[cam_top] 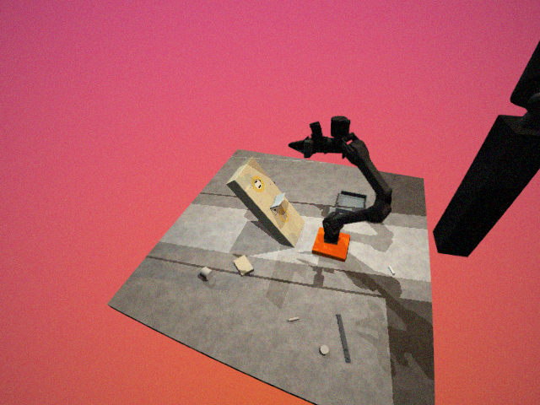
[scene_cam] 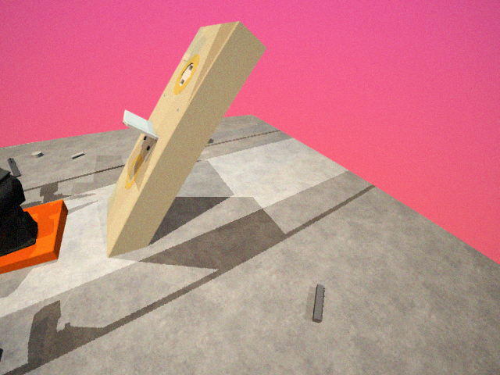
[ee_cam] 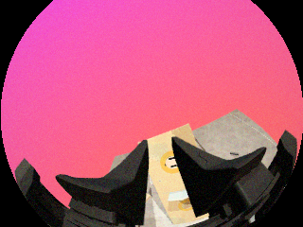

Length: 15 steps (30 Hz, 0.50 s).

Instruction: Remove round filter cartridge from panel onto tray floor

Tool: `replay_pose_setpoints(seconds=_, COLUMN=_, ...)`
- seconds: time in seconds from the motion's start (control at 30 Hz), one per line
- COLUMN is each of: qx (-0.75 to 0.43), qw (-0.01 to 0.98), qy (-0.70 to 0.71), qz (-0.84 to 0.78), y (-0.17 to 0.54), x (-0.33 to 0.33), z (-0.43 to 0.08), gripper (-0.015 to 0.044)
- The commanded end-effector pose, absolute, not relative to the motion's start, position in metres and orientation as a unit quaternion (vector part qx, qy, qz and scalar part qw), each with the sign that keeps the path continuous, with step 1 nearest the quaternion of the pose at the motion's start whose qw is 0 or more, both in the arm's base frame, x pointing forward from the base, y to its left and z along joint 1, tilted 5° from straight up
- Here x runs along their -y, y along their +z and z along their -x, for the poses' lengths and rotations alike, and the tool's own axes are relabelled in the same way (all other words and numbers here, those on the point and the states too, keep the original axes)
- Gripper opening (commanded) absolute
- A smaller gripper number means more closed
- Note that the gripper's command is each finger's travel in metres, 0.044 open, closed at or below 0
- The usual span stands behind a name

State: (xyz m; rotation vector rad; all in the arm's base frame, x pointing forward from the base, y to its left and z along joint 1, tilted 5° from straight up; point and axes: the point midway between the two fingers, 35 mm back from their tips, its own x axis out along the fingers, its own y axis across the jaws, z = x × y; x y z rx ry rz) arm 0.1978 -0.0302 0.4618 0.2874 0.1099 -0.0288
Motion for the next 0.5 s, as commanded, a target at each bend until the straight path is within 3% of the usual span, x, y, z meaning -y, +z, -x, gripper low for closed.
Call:
replay_pose_setpoints(seconds=0.0, qx=-0.163, qw=0.975, qy=0.002, qz=0.152, y=0.404, x=0.039, z=-0.244, gripper=0.0109)
replay_pose_setpoints(seconds=0.47, qx=-0.253, qw=0.833, qy=0.091, qz=0.484, y=0.342, x=0.026, z=-0.278, gripper=0.0109)
